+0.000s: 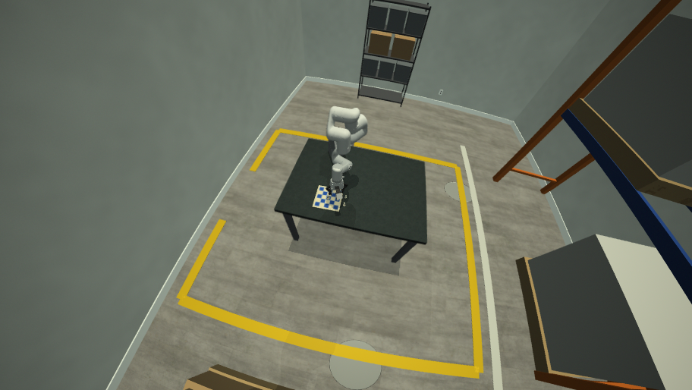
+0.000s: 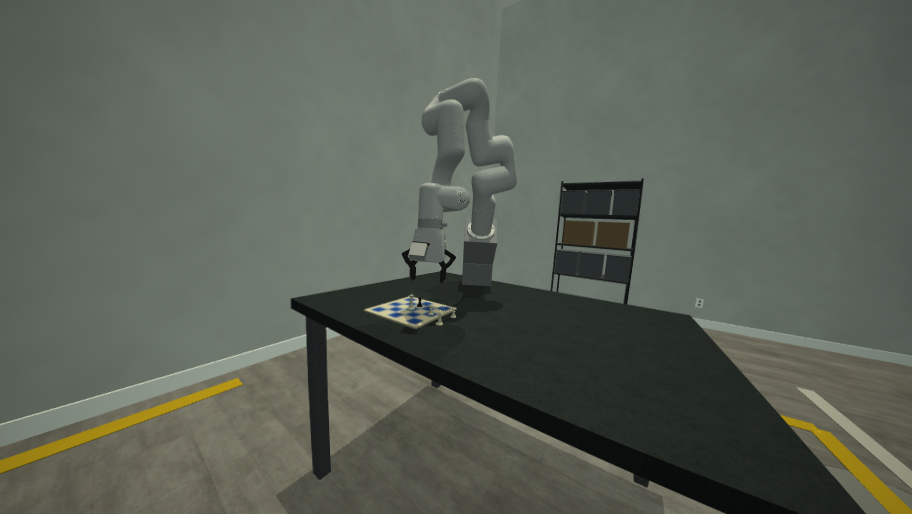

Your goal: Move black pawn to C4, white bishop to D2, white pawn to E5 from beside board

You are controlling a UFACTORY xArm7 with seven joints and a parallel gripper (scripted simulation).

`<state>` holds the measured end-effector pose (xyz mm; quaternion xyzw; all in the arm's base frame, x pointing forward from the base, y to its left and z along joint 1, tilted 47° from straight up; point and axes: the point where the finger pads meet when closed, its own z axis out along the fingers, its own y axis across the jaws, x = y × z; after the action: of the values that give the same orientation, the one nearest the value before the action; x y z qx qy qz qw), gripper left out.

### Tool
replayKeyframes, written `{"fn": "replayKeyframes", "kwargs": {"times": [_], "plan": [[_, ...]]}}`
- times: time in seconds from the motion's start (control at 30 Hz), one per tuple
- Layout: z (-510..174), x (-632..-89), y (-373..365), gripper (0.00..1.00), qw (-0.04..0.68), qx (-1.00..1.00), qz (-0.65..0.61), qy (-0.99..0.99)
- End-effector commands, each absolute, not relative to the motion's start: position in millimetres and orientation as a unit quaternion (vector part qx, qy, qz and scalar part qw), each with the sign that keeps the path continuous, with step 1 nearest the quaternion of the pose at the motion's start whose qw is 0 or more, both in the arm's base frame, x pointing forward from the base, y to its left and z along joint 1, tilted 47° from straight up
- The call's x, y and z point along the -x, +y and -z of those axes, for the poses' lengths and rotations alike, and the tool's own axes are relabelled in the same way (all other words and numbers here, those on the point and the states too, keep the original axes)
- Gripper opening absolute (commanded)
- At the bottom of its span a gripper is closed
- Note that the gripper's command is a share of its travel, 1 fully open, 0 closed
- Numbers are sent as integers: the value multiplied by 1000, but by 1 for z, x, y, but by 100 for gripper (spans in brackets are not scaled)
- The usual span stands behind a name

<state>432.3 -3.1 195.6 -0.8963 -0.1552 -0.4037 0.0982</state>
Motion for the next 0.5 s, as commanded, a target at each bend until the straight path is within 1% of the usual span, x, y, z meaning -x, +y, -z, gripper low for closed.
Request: {"fn": "replayKeyframes", "kwargs": {"times": [0.0, 0.1, 0.23, 0.27, 0.47], "plan": [[-226, -447, 33, 100, 40, 874, 402, -271], [-235, -450, 55, 100, 18, 857, 401, -325], [-237, -450, 60, 100, 14, 853, 400, -335], [-237, -450, 60, 37, 14, 853, 400, -335], [-237, -450, 60, 37, 14, 853, 400, -335]]}}
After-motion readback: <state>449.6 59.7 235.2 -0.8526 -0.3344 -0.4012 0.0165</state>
